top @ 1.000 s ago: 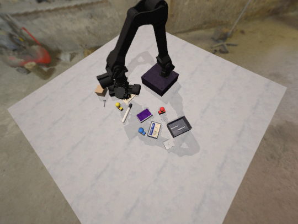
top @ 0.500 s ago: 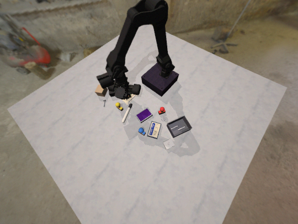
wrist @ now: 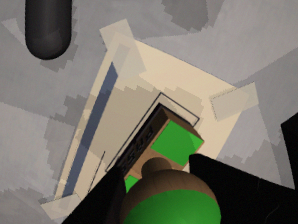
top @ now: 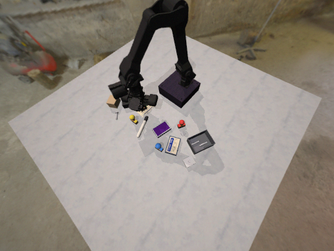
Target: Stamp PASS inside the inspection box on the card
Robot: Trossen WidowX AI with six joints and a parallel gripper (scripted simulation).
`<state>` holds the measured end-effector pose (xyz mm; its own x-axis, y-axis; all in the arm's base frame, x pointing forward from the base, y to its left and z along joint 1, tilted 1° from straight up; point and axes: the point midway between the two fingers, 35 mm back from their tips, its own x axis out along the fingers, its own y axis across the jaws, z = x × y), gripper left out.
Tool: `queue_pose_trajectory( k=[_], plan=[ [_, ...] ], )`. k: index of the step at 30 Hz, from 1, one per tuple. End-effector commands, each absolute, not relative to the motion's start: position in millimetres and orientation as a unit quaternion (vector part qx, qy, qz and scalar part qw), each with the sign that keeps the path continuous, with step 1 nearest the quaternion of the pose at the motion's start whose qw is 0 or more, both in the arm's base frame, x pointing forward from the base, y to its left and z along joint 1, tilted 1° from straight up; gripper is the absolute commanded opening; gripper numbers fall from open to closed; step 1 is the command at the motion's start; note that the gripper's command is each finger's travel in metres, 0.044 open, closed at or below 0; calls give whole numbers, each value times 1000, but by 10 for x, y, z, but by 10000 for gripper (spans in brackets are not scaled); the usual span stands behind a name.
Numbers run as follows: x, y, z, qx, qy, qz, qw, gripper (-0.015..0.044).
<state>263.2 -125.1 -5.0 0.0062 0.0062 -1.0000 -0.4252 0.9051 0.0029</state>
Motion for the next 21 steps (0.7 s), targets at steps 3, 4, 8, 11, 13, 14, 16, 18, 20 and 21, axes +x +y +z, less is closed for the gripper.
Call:
queue_pose_trajectory(
  k=[3,4,8,11,13,14,16,18,20,21],
  plan=[
    [2644,-1259,-60,-155,686,155,694,0],
    [2644,-1259,-60,-155,686,155,694,0],
    [2644,-1259,-53,-155,686,155,694,0],
    [2644,-1259,-38,-155,686,155,694,0],
    [2644,-1259,-29,-155,686,155,694,0],
    [2644,-1259,-24,-155,686,155,694,0],
    [2644,-1259,-14,-155,686,155,694,0],
    [2644,-1259,-4,-155,686,155,694,0],
    [2644,-1259,6,-155,686,155,694,0],
    [2644,-1259,11,-155,686,155,694,0]
  ],
)
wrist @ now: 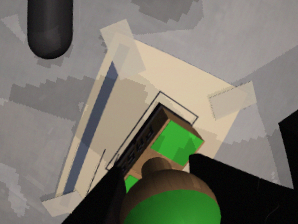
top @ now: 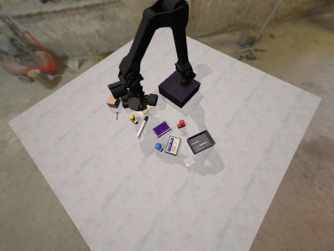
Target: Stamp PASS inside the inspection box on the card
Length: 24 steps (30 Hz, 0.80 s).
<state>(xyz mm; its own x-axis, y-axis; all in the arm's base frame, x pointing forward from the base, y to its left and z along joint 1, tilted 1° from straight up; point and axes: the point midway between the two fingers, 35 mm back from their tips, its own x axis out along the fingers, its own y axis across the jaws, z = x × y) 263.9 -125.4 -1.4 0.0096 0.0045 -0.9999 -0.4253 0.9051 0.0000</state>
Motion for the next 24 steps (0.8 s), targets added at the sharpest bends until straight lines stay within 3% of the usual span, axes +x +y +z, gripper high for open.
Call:
queue_pose_trajectory(
  k=[1,24],
  plan=[
    [2644,-1259,16,-155,686,155,694,0],
    [2658,-1268,302,-155,686,155,694,0]
  ],
)
